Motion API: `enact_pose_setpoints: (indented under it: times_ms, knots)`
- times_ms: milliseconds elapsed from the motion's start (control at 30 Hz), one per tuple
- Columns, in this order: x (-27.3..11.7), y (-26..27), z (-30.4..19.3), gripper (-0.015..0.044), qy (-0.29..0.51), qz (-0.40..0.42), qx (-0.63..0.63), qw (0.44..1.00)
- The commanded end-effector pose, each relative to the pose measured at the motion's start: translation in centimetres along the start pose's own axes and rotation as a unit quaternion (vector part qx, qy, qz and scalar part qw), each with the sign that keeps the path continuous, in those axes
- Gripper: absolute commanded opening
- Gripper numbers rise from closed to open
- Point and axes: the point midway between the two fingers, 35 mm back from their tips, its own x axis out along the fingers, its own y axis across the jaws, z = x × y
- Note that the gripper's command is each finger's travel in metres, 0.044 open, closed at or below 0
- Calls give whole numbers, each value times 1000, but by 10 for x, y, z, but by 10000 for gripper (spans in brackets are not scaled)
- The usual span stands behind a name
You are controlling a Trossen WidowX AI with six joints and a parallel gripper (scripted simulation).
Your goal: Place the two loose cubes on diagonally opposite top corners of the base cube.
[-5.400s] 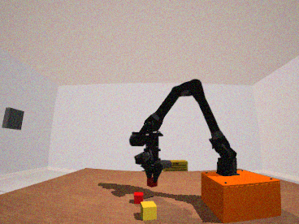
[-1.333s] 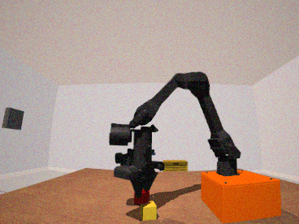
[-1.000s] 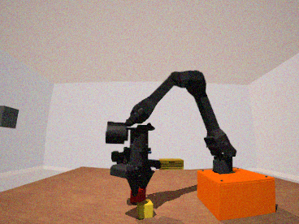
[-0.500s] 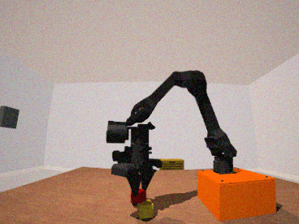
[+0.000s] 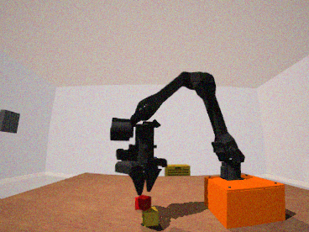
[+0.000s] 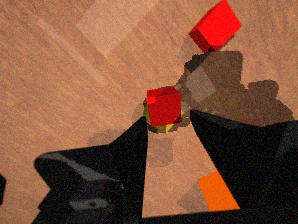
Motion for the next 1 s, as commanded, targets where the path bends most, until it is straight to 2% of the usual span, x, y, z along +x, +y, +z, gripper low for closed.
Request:
enact_pose_setpoints:
  times_ms: [0,67,133,300,500,733,900,967]
  knots:
    - [-5,1,1,205,-3,3,0,1000]
    - [-5,1,1,205,-3,3,0,1000]
    - [-5,-3,5,258,-1,1,27,1000]
    - [-22,-32,39,265,-3,2,220,975]
    - [-42,-70,71,265,-4,4,424,906]
    - [-41,-71,72,265,-4,4,430,903]
    - [12,-70,73,265,-4,3,430,903]
    - [20,-71,72,265,-4,3,430,903]
